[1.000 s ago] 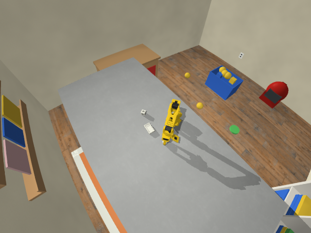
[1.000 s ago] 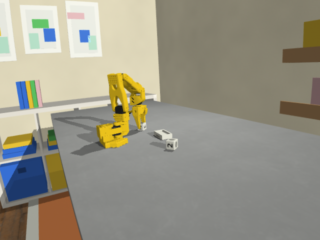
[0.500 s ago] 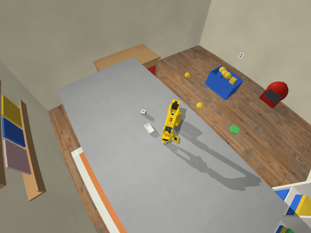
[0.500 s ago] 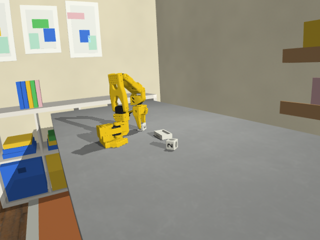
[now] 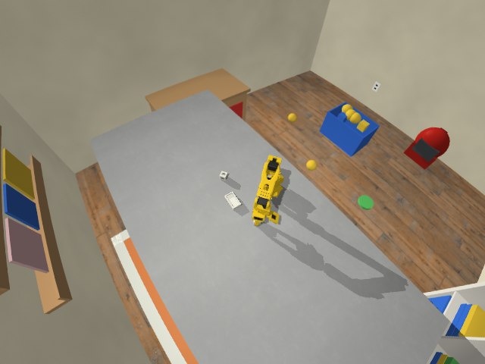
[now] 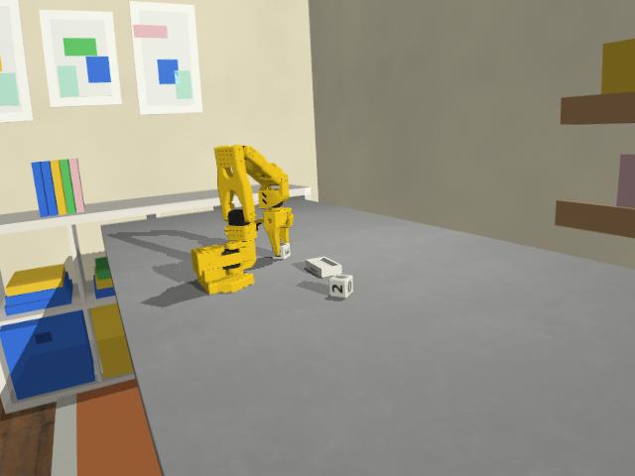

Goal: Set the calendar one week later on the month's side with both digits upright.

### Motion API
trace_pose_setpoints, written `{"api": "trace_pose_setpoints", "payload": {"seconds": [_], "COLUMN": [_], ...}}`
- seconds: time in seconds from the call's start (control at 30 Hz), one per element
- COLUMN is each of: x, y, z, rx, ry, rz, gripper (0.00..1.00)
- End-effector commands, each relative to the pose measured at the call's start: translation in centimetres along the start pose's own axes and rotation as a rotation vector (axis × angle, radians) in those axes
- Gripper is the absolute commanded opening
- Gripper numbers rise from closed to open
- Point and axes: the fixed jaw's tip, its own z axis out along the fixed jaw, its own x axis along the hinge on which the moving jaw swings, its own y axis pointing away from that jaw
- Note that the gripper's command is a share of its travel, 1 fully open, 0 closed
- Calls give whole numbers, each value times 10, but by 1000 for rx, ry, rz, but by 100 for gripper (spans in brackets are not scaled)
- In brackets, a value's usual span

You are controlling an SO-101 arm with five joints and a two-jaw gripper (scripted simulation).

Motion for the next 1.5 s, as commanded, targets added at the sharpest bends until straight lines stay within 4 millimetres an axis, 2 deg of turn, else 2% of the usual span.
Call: {"api": "trace_pose_setpoints", "payload": {"seconds": [0.0, 0.13, 0.43, 1.07, 1.47], "x": [-1, -1, -1, -1, 0], "y": [-8, -8, -8, -3, -2], "z": [-5, -5, -7, -50, -55], "rx": [38, 38, 38, 38, 38], "ry": [1, 1, 1, 1, 1], "rz": [-2, -2, -2, -2, 4], "gripper": [3, 0, 0, 0, 0]}}
